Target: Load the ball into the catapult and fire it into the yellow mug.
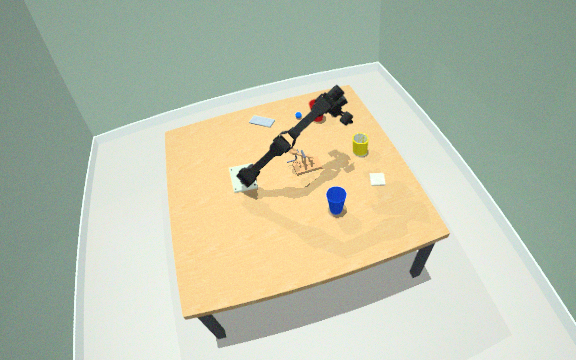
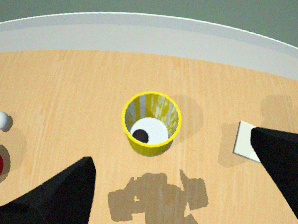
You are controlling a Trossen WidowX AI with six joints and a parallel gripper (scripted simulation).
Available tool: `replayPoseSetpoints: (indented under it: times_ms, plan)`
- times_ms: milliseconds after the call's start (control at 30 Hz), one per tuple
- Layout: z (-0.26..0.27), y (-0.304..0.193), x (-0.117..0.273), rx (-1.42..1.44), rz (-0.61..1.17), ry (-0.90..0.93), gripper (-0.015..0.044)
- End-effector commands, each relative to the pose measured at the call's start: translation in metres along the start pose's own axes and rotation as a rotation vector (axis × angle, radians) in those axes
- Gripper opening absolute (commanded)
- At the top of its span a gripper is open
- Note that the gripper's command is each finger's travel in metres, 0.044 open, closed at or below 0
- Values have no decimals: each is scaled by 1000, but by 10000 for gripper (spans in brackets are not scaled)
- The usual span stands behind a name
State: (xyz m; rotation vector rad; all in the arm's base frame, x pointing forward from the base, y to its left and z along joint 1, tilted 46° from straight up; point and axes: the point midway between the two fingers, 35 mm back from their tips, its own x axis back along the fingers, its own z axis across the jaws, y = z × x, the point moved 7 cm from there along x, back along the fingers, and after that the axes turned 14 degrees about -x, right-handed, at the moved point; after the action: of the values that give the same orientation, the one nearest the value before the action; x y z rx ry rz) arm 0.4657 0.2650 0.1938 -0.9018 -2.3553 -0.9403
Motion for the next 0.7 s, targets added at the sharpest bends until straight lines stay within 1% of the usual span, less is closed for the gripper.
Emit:
replayPoseSetpoints:
  times_ms: [0,667]
  plan:
    - [-2,1,-1,-15,-2,-5,440]
    - [-2,1,0,-6,-2,-1,440]
